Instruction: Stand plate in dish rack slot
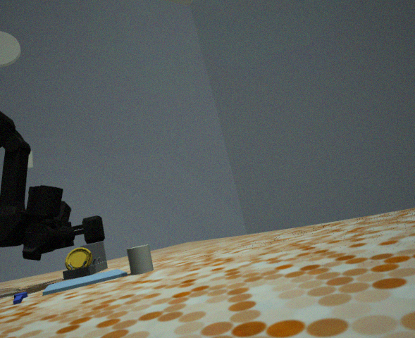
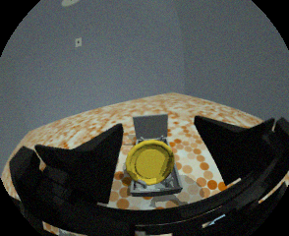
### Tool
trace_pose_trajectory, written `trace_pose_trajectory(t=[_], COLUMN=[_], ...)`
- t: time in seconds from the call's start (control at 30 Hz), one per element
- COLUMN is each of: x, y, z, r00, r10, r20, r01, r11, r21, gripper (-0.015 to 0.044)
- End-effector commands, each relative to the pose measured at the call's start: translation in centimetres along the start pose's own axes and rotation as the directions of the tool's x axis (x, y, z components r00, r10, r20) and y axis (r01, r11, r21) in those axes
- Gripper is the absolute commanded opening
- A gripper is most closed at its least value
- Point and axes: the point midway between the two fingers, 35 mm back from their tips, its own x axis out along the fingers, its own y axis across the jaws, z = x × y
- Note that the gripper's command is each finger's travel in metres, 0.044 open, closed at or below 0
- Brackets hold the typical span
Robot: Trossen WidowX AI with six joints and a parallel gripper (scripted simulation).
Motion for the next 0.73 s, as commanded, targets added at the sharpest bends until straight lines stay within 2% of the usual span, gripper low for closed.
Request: trace_pose_trajectory(t=[0.0, 0.13, 0.3, 0.7], x=[-0.1, -0.1, 0.0, 0.6], y=[0.2, -0.2, -0.6, -7.3], z=[2.6, 5.9, 6.4, 6.4], r00=[1.0, 1.0, 1.0, 0.96], r10=[-0.005, -0.007, -0.021, -0.241], r20=[0.005, 0.015, 0.012, -0.142], r01=[0.004, 0.006, 0.021, 0.272], r11=[1.0, 1.0, 0.999, 0.925], r21=[0.014, 0.013, 0.029, 0.264], gripper=[0.04, 0.04, 0.04, 0.04])
